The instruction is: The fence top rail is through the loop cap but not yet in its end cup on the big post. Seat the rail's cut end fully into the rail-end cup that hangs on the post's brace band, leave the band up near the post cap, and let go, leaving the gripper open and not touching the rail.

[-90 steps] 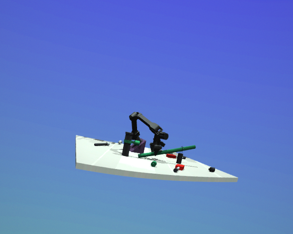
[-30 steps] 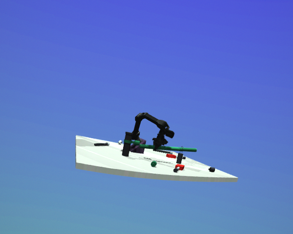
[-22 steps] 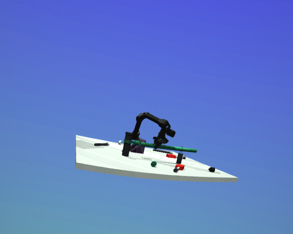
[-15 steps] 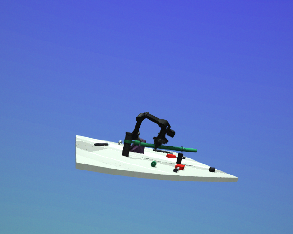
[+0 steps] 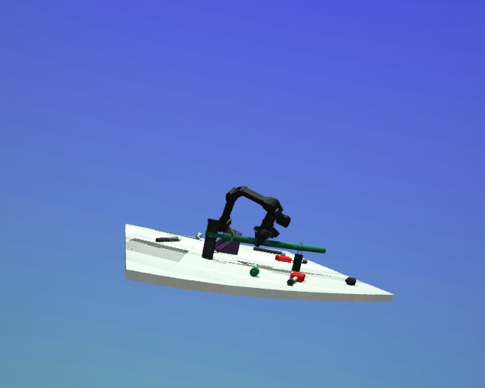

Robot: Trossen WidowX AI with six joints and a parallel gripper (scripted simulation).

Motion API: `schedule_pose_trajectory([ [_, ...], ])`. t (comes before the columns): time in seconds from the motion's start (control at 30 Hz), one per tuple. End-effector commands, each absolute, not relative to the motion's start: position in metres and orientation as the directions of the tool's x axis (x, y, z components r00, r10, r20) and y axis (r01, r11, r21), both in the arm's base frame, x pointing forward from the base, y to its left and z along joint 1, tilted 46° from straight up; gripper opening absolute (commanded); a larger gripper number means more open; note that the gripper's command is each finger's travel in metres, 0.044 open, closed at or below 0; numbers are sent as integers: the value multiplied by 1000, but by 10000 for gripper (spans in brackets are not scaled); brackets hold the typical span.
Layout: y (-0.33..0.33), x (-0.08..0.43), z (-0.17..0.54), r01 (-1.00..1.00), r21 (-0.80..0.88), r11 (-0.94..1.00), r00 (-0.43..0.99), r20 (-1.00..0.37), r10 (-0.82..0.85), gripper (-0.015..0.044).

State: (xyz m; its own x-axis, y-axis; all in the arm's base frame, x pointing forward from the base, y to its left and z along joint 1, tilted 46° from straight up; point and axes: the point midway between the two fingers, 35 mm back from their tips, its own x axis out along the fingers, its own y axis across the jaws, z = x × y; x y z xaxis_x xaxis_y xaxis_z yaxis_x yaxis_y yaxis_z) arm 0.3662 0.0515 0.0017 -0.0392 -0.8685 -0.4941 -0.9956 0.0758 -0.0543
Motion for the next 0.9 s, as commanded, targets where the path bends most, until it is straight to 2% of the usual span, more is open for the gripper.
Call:
schedule_pose_trajectory([
  [0.0, 58, 368, 3, -995, -62, 73, -32, -498, -866, 0],
  [0.87, 39, 364, 12, -995, -50, 82, -47, -494, -868, 0],
])
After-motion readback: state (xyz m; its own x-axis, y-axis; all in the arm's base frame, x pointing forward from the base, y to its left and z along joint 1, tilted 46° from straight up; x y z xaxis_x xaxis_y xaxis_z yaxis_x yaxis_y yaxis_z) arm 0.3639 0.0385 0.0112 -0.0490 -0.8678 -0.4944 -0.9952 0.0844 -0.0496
